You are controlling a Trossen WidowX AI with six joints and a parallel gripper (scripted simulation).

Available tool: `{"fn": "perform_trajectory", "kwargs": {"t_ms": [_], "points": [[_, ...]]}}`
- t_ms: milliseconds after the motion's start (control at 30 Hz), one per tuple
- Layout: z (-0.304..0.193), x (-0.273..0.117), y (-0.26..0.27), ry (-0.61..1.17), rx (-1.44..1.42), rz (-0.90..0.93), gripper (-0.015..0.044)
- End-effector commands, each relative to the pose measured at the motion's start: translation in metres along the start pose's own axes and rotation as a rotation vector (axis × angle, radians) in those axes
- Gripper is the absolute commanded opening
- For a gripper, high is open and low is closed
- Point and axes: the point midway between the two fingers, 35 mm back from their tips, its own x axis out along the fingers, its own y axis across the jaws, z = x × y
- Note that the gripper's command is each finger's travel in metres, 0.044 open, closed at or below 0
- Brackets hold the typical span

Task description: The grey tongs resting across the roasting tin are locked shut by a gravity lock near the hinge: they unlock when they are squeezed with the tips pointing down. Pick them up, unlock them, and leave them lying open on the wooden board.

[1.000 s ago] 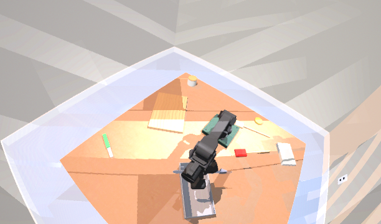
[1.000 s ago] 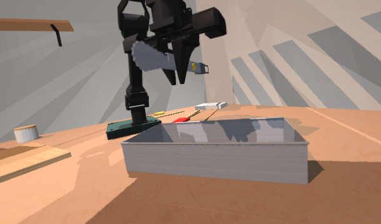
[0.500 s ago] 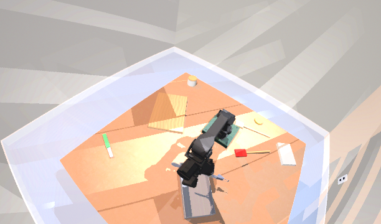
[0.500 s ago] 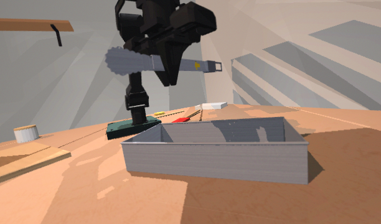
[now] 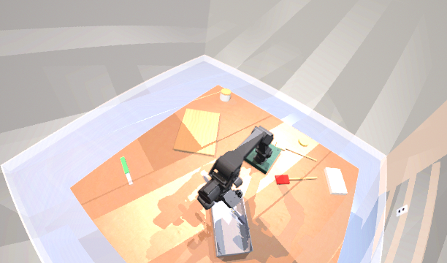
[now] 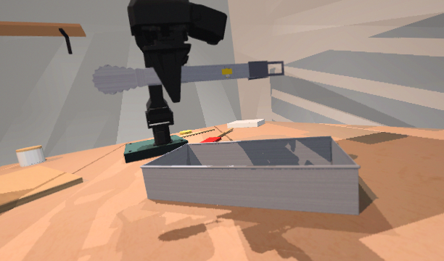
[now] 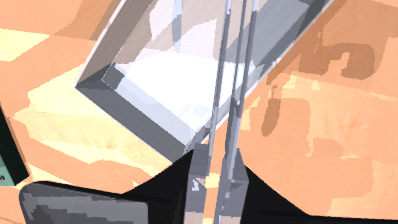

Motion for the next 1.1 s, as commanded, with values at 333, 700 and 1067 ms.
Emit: {"fn": "perform_trajectory", "kwargs": {"t_ms": [333,700,1067], "points": [[-0.032,-0.001,-0.004,0.001,0.569,-0.007,-0.0150],[-0.057,-0.002,-0.005,0.001,1.013,-0.010,-0.0150],[-0.081,-0.002,-0.005,-0.001,1.457,-0.013,-0.0150]]}}
